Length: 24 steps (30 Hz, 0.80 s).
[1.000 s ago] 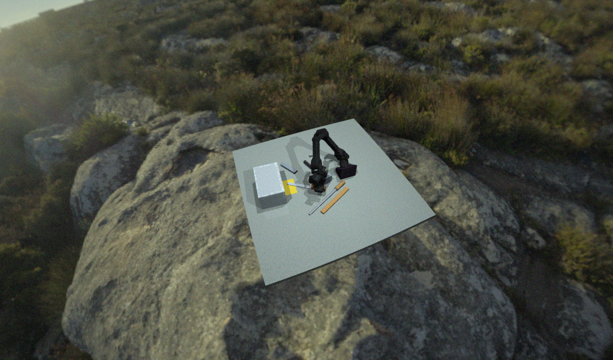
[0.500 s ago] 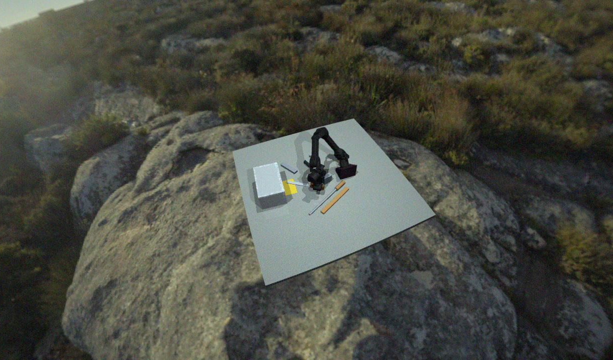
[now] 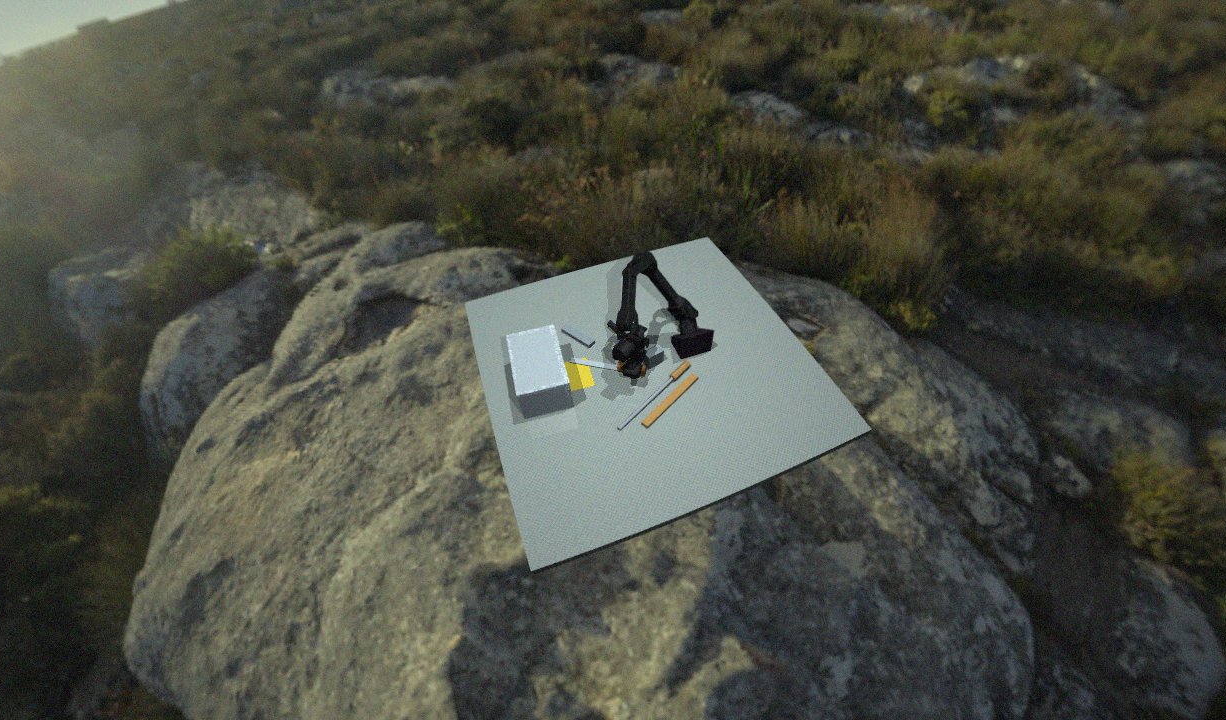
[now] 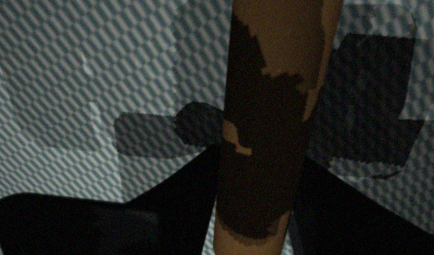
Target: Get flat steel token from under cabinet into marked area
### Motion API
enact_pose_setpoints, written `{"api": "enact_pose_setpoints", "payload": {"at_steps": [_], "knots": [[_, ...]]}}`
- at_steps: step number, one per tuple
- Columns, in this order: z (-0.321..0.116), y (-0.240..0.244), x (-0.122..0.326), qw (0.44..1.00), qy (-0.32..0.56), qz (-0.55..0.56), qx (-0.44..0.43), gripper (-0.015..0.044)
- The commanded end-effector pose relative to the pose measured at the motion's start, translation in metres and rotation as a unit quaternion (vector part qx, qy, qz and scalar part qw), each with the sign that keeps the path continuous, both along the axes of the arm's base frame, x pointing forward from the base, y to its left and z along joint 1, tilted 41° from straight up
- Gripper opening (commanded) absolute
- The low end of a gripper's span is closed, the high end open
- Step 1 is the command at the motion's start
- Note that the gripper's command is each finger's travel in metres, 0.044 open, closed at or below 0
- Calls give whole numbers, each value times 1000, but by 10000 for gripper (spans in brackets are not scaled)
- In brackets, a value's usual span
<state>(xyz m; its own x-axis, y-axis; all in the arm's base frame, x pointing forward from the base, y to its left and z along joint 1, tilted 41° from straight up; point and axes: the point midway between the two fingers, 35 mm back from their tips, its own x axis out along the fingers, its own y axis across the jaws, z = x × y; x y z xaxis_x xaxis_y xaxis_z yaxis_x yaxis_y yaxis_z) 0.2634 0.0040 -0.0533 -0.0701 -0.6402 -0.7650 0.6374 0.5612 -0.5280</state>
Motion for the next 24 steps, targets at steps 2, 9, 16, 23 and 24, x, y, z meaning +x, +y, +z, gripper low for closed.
{"api": "enact_pose_setpoints", "payload": {"at_steps": [2,9,16,23,24], "knots": [[6,-6,0,1000,-1,1,-1,0],[12,-14,0,1000,-1,1,-1,0],[18,-21,0,1000,-1,1,-1,0],[24,-27,0,1000,-1,1,-2,0],[25,-28,0,1000,-1,1,-2,0]]}}
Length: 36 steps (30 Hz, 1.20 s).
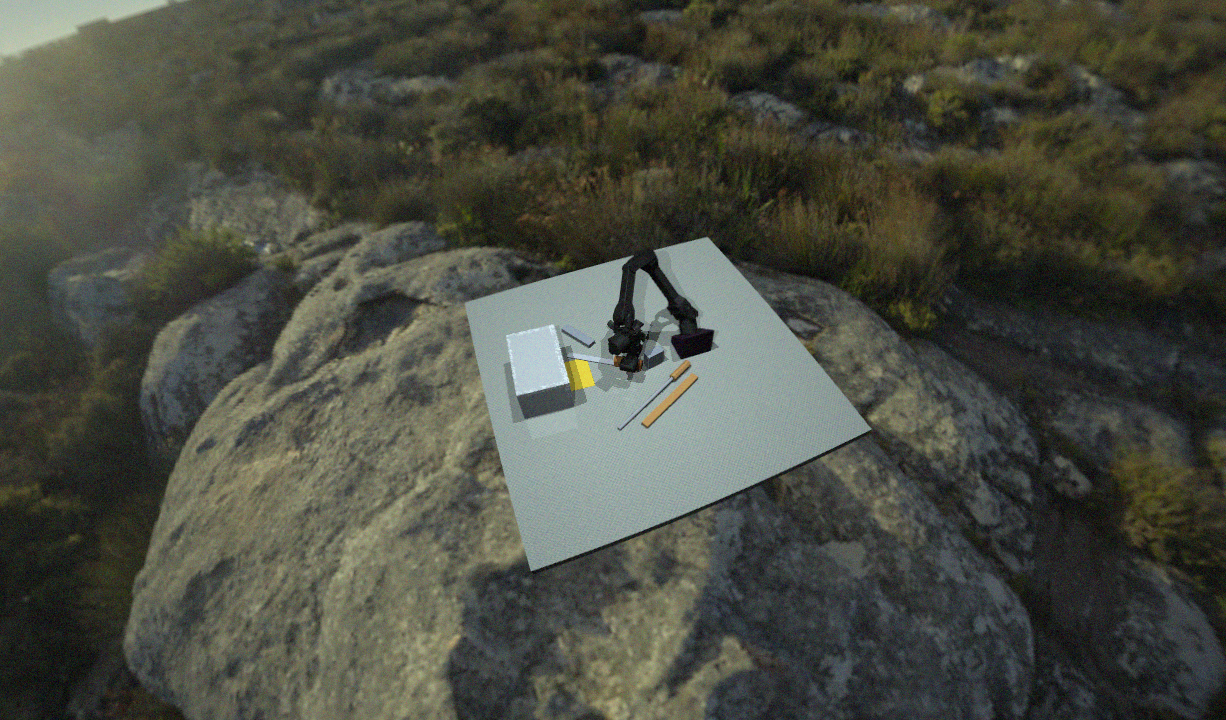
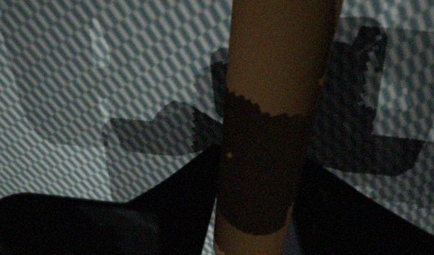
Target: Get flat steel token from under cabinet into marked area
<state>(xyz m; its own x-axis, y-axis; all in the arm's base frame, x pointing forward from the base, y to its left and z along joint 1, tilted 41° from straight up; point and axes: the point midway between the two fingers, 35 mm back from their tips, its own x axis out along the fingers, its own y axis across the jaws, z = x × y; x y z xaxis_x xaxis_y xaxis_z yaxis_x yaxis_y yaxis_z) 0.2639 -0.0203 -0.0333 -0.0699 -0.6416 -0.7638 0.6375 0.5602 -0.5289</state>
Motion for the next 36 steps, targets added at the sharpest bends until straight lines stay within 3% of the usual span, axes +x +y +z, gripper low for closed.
{"api": "enact_pose_setpoints", "payload": {"at_steps": [1,36], "knots": [[5,-5,-1,1000,-1,1,-1,0],[29,-32,-12,1000,0,1,-2,0]]}}
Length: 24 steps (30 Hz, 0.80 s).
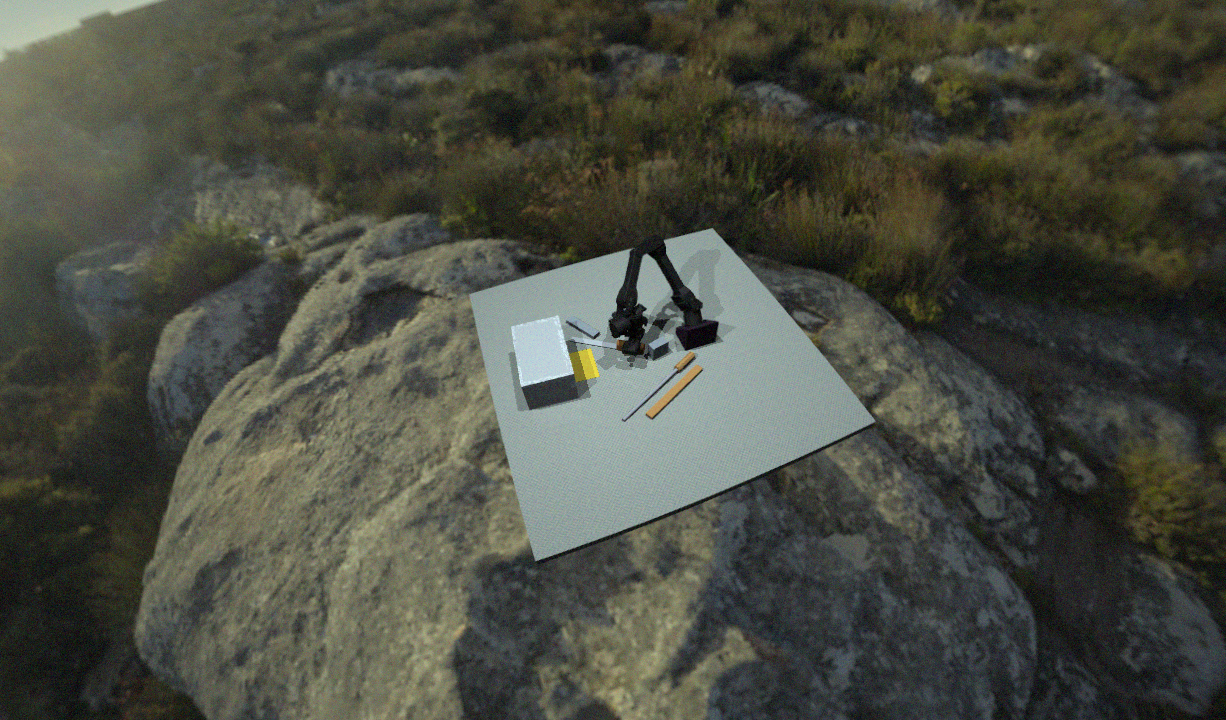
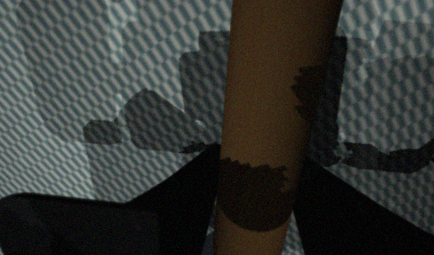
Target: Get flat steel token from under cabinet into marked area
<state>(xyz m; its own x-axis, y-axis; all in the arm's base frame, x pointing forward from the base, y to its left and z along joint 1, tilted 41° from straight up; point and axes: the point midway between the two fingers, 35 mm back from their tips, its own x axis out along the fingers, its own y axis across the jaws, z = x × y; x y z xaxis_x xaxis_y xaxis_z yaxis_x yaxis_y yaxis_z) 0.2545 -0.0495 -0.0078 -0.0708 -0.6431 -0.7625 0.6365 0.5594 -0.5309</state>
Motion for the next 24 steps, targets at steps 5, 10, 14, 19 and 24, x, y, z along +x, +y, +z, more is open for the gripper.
{"api": "enact_pose_setpoints", "payload": {"at_steps": [5,10,14,19,24], "knots": [[7,-7,-5,1000,-1,1,-1,0],[10,-10,-7,1000,-1,1,-1,0],[12,-13,-8,1000,0,1,-1,0],[15,-16,-11,1000,0,1,-2,0],[18,-20,-13,1000,0,1,-2,0]]}}
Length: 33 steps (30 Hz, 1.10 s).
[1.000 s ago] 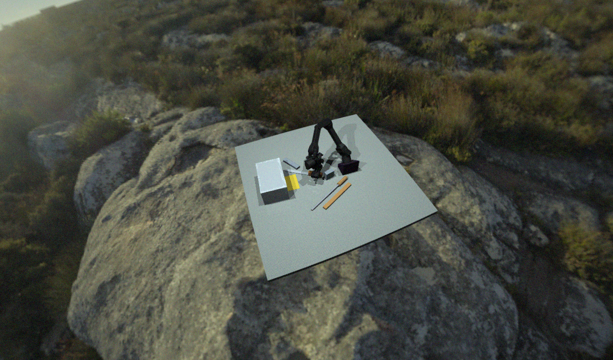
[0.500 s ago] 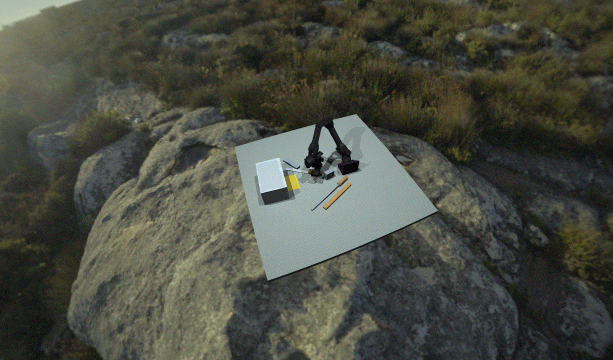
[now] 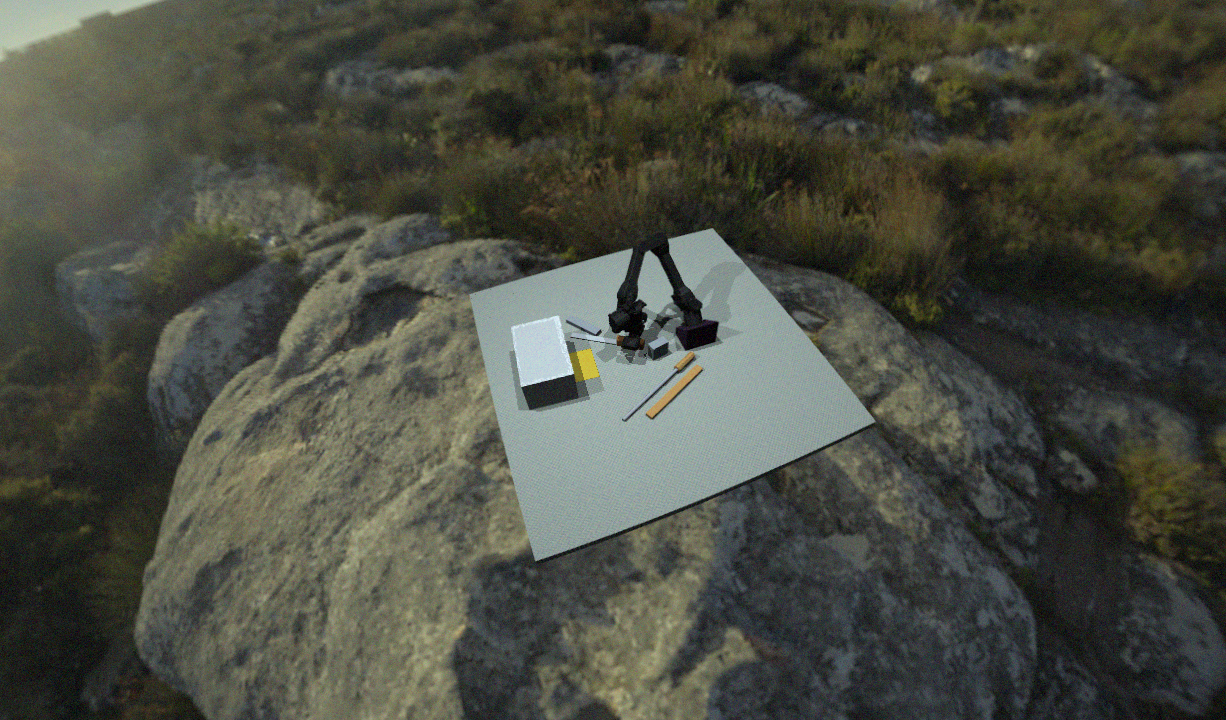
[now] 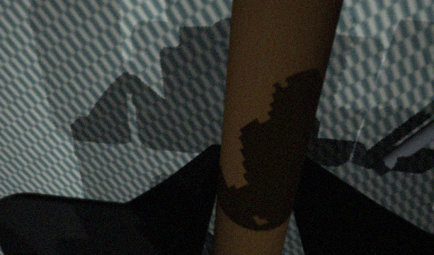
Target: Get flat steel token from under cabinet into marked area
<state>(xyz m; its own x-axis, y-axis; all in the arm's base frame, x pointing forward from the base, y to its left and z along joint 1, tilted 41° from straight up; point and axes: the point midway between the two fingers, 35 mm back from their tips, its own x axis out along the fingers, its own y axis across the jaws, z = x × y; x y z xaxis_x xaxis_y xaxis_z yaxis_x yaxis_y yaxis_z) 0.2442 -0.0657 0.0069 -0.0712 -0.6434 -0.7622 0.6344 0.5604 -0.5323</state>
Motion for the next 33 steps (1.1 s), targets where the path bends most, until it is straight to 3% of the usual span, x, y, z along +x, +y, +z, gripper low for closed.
{"api": "enact_pose_setpoints", "payload": {"at_steps": [1,33], "knots": [[4,-4,-3,1000,-1,0,-2,0],[23,-25,-17,1000,-1,0,-3,0]]}}
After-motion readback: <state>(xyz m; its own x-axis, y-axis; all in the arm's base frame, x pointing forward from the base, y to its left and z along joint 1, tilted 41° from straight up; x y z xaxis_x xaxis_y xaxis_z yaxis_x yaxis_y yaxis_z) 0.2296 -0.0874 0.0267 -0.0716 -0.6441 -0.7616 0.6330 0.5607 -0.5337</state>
